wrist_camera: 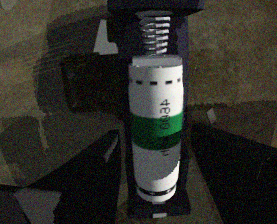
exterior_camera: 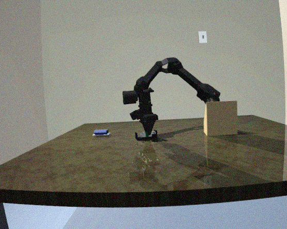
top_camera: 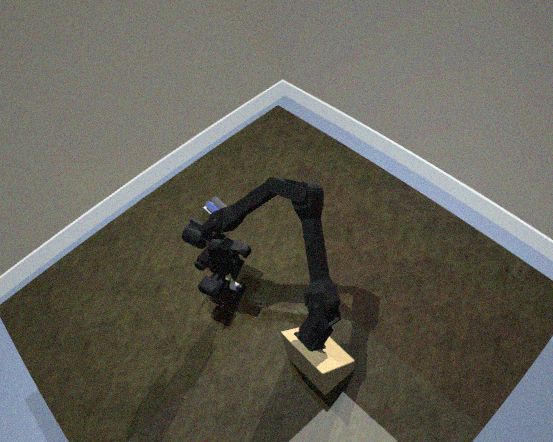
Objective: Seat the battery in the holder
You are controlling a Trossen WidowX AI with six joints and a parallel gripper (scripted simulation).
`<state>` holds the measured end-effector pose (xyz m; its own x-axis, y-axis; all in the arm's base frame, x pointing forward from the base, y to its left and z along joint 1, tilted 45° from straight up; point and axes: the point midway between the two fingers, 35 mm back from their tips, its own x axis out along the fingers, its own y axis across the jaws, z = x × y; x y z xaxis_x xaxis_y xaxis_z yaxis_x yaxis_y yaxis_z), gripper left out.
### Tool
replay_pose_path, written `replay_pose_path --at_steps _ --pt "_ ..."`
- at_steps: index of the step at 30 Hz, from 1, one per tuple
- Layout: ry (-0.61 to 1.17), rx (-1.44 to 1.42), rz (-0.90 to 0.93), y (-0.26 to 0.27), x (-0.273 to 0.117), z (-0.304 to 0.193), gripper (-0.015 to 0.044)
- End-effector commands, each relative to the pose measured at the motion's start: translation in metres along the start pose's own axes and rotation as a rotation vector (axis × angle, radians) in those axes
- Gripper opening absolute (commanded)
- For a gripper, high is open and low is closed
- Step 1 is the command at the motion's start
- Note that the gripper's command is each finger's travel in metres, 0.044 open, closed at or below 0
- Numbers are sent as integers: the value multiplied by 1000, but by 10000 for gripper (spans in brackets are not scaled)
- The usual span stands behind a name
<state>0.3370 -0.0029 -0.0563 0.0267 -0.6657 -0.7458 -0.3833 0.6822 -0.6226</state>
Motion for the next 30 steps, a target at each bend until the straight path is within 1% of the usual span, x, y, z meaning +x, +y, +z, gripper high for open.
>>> replay_pose_path --at_steps 1,3,5,11,13,30 --pt "-2 9 4 0 -7 0 178" --pt "-2 9 4 1 -9 0 178" --pt "-5 1 0 1 -13 1 231" --pt "-4 8 7 5 -75 0 388" --pt "-3 9 7 5 -82 -1 440" --pt "-3 9 7 6 -82 2 440"
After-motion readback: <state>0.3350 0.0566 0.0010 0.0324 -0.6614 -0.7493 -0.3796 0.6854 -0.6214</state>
